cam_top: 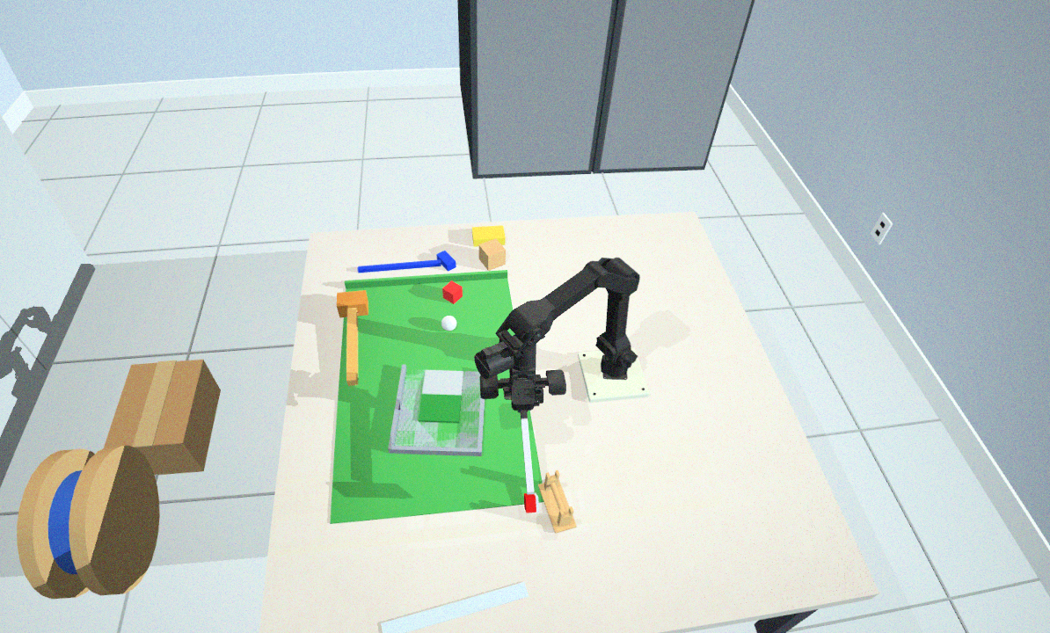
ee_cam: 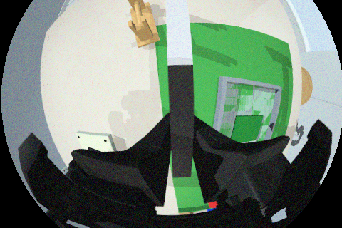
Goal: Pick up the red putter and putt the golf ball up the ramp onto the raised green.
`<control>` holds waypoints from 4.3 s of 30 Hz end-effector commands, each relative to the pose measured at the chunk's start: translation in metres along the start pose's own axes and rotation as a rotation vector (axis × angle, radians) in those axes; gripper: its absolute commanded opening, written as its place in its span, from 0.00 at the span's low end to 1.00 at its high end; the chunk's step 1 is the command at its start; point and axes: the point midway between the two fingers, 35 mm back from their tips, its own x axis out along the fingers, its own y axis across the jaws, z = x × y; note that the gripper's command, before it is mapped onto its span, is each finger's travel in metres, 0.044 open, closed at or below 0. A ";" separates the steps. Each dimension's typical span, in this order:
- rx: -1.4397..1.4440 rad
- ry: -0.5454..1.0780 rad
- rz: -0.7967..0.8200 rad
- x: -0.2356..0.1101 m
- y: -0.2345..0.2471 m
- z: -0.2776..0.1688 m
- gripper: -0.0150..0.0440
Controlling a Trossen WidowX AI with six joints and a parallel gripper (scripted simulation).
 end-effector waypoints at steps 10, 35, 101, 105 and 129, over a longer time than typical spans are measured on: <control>0.278 0.014 -0.068 -0.025 -0.033 -0.063 0.25; 0.791 0.064 -0.175 -0.065 -0.049 -0.200 0.25; 1.643 0.172 -0.228 -0.062 0.044 -0.393 0.25; 1.643 0.172 -0.228 -0.055 0.044 -0.395 0.25; 1.643 0.173 -0.228 -0.049 0.045 -0.409 0.25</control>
